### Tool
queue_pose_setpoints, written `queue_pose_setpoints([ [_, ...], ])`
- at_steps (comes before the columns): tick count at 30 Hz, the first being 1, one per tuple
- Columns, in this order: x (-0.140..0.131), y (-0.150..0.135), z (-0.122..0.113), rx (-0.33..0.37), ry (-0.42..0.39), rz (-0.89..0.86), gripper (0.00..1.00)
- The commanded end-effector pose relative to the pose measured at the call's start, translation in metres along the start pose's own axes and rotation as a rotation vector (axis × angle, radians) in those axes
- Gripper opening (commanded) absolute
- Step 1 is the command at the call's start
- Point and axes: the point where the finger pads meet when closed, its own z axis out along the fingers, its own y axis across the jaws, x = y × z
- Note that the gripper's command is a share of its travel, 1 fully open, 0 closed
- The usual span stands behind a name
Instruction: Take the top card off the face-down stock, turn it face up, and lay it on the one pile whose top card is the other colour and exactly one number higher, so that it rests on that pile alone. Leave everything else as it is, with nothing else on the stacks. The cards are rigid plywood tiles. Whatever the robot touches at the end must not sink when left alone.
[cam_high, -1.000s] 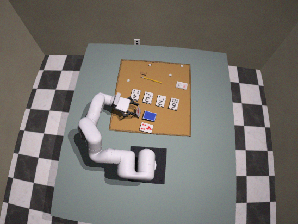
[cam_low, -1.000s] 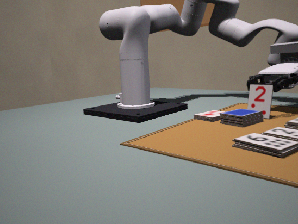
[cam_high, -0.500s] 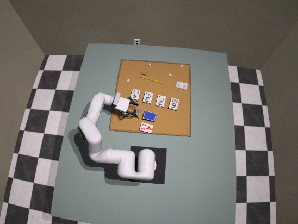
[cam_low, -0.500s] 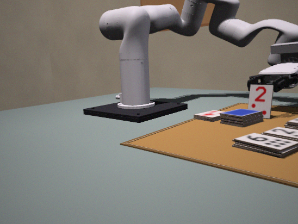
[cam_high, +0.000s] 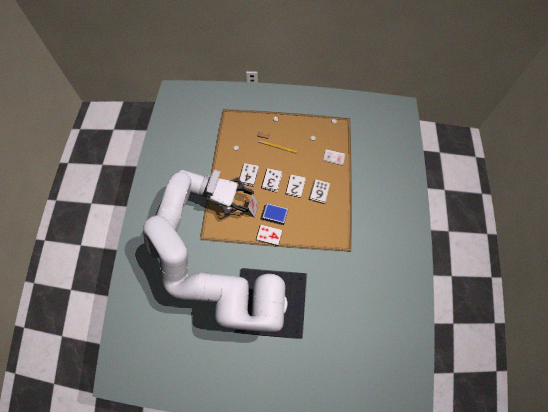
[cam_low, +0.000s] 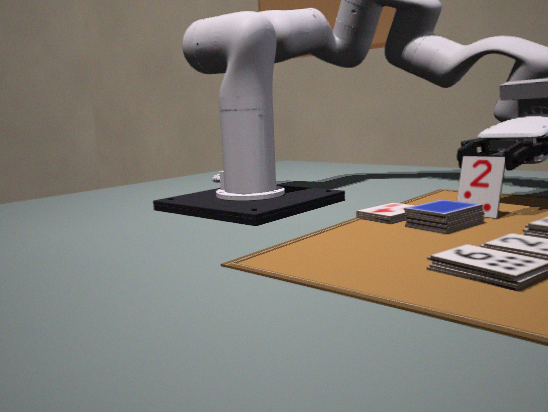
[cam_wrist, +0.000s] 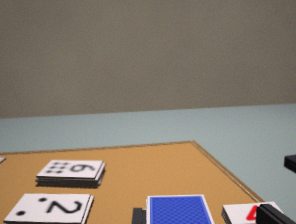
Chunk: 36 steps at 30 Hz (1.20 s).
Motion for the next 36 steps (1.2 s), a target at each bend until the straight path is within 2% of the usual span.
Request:
queue_pose_setpoints([
  [1, 0.0, -0.001, -0.004, 0.0, -0.002, 0.003, 0.74],
  [36, -0.016, 0.0, -0.023, 0.0, -0.002, 0.003, 0.74],
])
